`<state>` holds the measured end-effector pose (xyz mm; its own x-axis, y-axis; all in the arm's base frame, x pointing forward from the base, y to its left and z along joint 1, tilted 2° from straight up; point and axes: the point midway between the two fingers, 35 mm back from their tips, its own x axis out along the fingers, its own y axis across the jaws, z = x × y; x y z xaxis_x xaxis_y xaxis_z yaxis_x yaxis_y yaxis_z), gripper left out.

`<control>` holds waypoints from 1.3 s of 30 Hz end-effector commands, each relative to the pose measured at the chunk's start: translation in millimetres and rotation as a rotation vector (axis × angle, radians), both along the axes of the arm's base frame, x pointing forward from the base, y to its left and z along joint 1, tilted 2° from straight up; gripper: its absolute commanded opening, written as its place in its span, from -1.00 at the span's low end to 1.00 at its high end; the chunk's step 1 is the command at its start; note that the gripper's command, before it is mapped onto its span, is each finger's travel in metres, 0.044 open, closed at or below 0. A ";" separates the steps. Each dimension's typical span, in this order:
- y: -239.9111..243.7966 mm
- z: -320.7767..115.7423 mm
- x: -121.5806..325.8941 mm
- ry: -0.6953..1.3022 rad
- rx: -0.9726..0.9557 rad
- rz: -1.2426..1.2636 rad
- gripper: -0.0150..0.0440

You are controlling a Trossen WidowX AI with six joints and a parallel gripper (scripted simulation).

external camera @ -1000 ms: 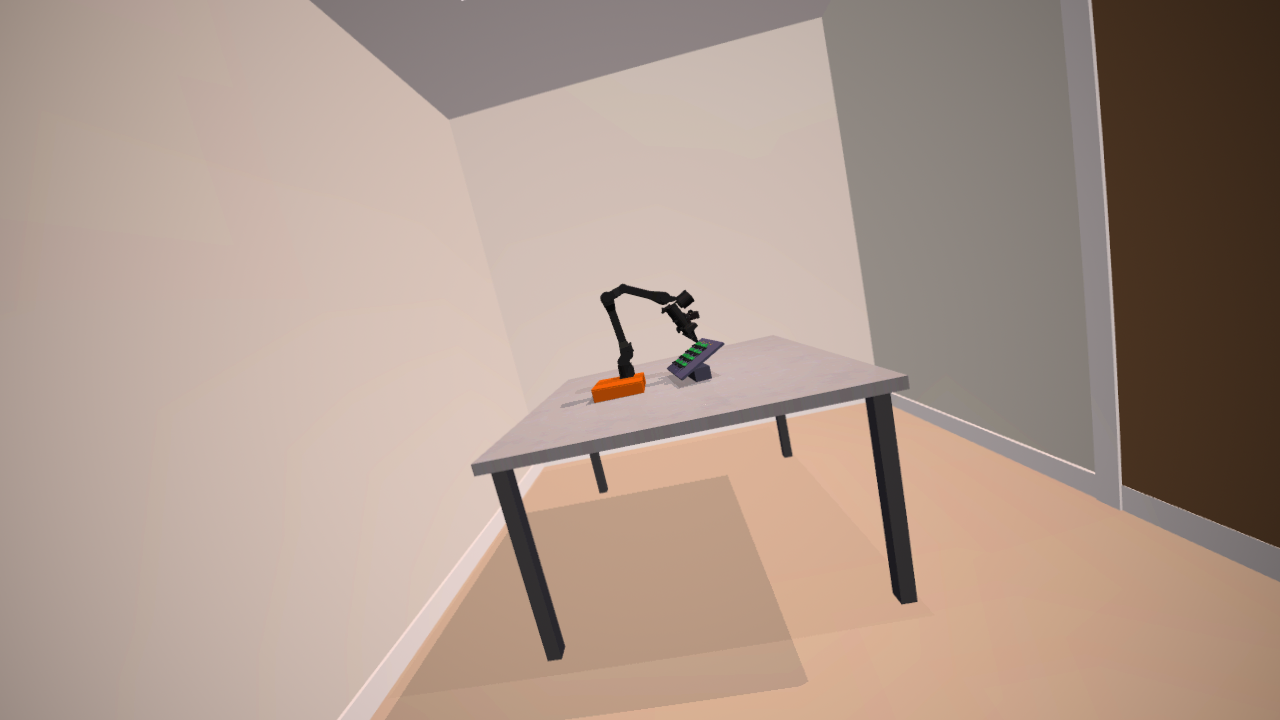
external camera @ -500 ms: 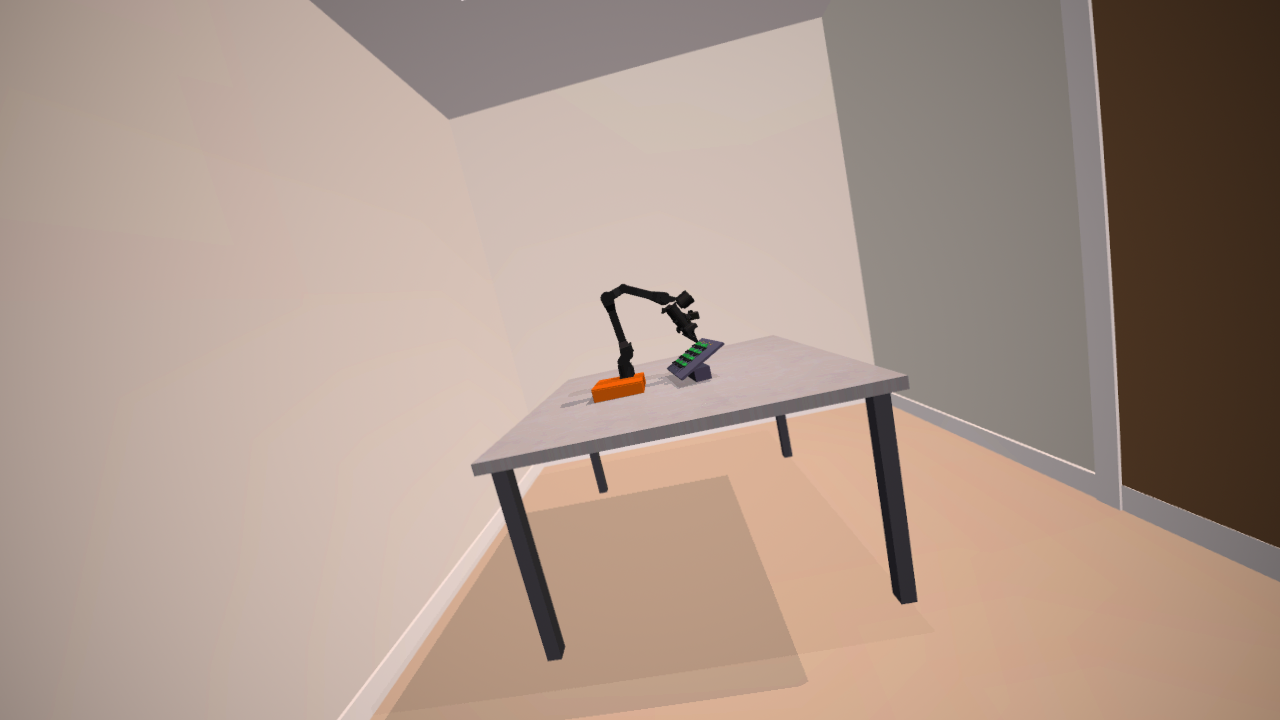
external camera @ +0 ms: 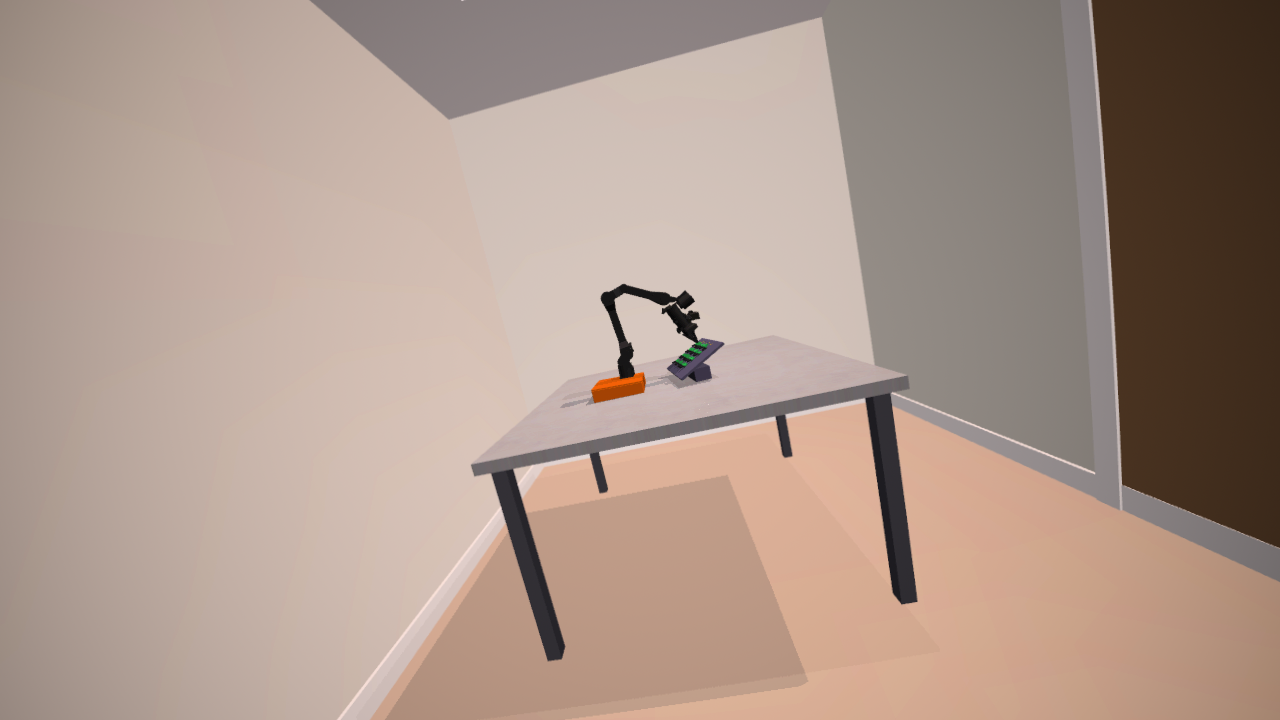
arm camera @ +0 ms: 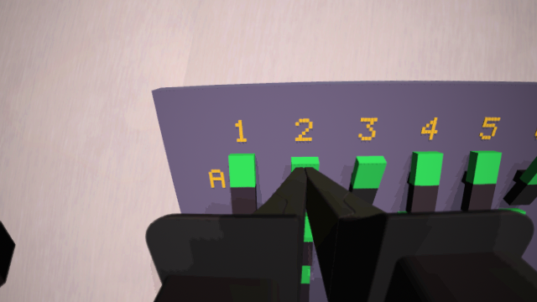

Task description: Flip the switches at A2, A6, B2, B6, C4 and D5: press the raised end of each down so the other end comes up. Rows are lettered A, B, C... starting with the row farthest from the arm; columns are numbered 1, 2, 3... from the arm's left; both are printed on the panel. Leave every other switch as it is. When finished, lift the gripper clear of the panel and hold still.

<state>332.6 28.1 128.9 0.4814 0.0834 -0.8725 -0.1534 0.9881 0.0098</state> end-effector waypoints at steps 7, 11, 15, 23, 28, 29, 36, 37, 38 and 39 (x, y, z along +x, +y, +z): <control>-0.3 -1.4 0.9 -0.001 0.000 -0.007 -0.49; -0.3 -1.8 1.2 -0.001 0.000 -0.007 -0.49; -0.2 -2.3 1.5 -0.001 0.000 -0.007 -0.49; -0.2 -3.2 2.0 -0.001 0.000 -0.007 -0.49; -0.1 -3.8 2.4 -0.001 0.000 -0.007 -0.49; -0.1 -3.9 2.4 -0.001 0.000 -0.007 -0.49; -5.4 49.1 -29.5 -0.023 0.003 -0.007 -0.49; -5.6 51.2 -31.1 -0.024 0.003 -0.008 -0.49; -5.6 51.2 -31.1 -0.024 0.003 -0.008 -0.49; -5.6 51.2 -31.1 -0.024 0.003 -0.008 -0.49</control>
<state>306.6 22.9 173.3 0.5047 0.0793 -0.8596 -0.1413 0.9899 0.0083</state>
